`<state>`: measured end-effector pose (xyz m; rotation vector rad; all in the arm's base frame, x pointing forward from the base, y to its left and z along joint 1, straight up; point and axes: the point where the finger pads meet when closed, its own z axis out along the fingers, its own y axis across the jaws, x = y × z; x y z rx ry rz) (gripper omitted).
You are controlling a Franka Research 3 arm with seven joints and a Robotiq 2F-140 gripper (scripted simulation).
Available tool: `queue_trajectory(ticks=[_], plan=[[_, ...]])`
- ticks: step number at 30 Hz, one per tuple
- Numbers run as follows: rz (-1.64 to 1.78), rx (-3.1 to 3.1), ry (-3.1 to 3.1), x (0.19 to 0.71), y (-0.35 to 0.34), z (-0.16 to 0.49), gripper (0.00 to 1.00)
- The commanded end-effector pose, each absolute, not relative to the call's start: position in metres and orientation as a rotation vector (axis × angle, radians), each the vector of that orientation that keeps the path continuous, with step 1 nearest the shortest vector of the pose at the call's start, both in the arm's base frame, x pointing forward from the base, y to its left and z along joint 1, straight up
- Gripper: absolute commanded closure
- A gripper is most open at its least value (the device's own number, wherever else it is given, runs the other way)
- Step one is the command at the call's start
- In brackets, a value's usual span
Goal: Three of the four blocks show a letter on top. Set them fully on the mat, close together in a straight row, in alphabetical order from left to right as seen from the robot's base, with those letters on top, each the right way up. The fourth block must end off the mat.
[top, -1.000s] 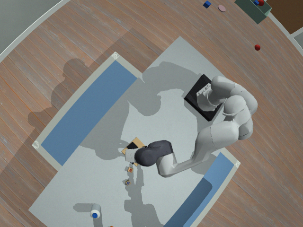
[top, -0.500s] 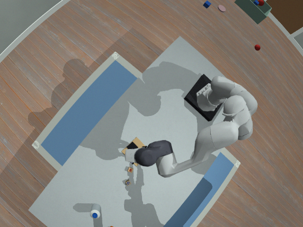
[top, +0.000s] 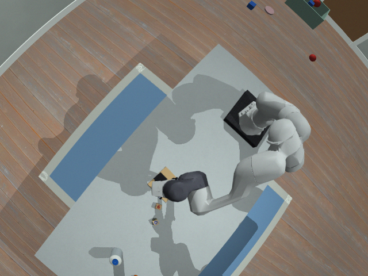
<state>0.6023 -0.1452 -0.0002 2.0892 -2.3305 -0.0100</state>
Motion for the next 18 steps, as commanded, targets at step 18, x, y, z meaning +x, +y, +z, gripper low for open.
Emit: queue_trajectory(ticks=[18], plan=[[0.003,2.101,-2.33,0.606,-0.1465,-0.0095,0.55]])
